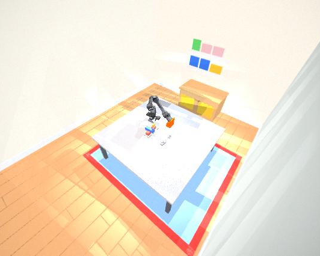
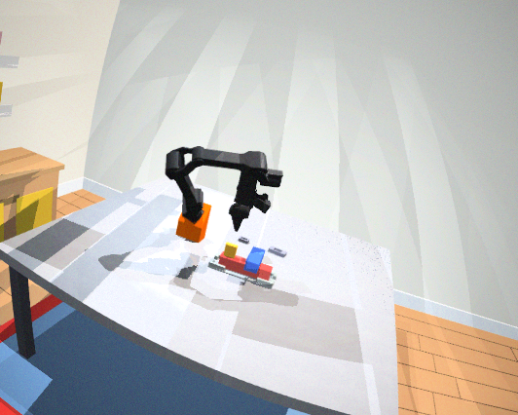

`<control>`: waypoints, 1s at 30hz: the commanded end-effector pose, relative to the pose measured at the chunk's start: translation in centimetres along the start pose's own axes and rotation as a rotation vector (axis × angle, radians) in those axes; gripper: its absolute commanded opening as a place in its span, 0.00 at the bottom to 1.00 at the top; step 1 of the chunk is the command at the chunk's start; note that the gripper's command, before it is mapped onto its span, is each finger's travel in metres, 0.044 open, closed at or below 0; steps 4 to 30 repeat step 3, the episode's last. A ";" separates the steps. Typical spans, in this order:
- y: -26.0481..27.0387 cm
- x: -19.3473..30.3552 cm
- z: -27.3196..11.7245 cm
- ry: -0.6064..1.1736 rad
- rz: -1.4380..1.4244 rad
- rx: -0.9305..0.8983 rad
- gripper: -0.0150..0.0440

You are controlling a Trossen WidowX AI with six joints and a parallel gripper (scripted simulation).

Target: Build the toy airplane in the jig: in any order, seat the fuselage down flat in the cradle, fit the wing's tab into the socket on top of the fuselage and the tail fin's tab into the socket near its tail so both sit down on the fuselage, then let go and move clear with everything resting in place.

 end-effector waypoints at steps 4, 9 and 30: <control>0.0 0.0 0.0 0.005 0.003 -0.002 0.69; 0.0 0.0 0.0 0.005 0.003 -0.002 0.69; 0.0 0.0 0.0 0.005 0.003 -0.002 0.69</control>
Point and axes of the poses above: the point midway between the two fingers, 35 mm back from their tips, its own z axis out along the fingers, its own y axis across the jaws, x = y × z, the point moved 8 cm from there along -z, back along the fingers, and after that the axes turned 8 degrees about z, right-handed, at the moved point
